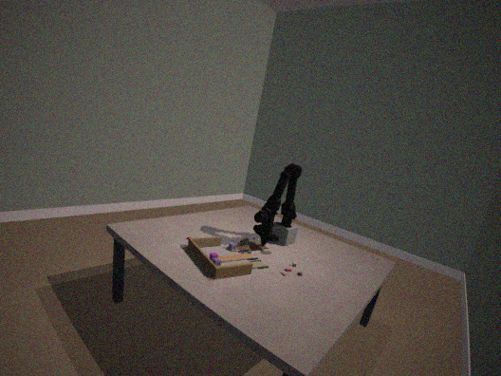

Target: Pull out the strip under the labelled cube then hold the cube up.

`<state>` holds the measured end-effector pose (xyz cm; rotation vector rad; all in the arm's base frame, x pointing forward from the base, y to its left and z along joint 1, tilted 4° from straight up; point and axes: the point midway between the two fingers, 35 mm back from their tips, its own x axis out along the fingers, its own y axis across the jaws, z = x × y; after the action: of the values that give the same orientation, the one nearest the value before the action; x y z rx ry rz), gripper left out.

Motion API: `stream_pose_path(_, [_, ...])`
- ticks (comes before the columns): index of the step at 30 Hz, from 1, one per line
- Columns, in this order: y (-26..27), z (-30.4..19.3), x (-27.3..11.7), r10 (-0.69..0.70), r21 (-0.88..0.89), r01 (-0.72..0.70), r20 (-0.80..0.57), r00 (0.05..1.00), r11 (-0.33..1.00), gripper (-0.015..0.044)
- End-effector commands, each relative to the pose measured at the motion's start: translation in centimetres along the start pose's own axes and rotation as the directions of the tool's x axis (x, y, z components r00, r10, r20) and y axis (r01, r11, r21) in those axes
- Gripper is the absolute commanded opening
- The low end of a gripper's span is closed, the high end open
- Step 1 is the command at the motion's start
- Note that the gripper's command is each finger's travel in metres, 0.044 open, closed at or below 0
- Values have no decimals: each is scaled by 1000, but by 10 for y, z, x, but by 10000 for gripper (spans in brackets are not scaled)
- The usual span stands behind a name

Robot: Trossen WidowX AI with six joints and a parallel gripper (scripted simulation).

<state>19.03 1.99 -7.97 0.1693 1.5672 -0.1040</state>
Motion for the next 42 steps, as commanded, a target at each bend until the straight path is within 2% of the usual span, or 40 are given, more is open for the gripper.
stream_pose_path(1, [-3, -13, 4, -6, 4, 7, -38, 999, 1000, 0])
stream_pose_path(14, [-3, -13, 4, -6, 4, 7, -38, 999, 1000, 0])
stream_pose_path(15, [0, 0, -2, 0, 0, 0, -2, 1000, 1000, 0])
stream_pose_path(20, [1, 3, -40, -6, 4, 6, -35, 999, 1000, 0])
stream_pose_path(24, [1, 3, -42, -6, 4, 6, -37, 999, 1000, 0])
stream_pose_path(29, [1, 26, -40, -6, -121, 2, -35, 999, 993, 131])
stream_pose_path(40, [1, 59, -42, -6, -124, 2, -32, 999, 992, 420])
stream_pose_path(42, [2, 65, -43, -6, -124, 2, -32, 999, 992, 440])
